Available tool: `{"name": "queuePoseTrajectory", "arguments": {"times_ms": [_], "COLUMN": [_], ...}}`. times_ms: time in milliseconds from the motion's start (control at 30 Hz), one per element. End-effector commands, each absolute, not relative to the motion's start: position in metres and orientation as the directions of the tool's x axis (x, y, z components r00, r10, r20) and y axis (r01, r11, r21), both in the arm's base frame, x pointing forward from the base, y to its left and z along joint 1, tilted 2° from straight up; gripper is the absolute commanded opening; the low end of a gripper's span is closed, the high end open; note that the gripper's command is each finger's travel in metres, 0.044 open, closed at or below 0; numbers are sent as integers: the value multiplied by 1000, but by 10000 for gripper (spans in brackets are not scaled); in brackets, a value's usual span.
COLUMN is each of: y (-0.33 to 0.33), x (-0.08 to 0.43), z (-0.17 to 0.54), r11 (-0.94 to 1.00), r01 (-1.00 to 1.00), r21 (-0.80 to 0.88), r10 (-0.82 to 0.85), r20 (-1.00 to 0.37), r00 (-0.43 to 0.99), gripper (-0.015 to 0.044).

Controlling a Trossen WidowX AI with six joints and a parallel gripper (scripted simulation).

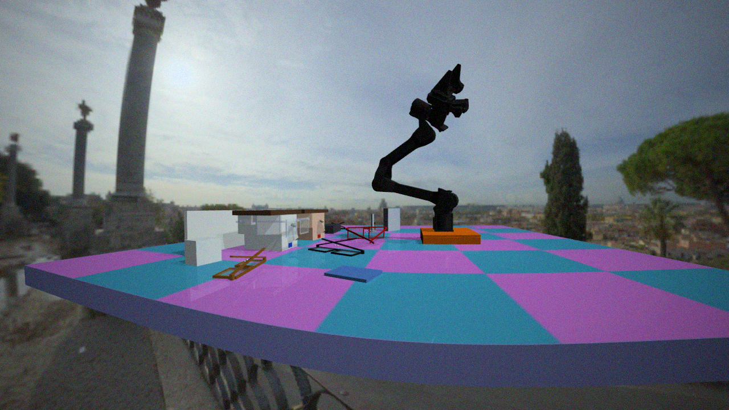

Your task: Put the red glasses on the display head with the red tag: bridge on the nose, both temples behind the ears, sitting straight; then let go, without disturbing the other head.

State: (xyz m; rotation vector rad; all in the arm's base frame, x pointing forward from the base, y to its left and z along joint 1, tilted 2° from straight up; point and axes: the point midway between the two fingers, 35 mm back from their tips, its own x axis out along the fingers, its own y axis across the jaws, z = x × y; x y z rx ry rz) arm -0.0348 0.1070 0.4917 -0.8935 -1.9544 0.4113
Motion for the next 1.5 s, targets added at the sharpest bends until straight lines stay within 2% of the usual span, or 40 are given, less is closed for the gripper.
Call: {"name": "queuePoseTrajectory", "arguments": {"times_ms": [0,233,500,800,1133,1467], "y": [107,107,134,195,256,259], "x": [-35,-35,-49,-34,45,172], "z": [492,492,492,476,439,387], "r11": [681,681,533,217,-218,-591], "r01": [423,423,608,762,715,379], "r21": [-598,-598,-588,-610,-664,-712], "r10": [729,729,824,937,926,690], "r20": [607,607,524,349,91,-204], "r00": [-315,-315,-216,13,368,694], "gripper": [426,440,230,0,0,0]}}
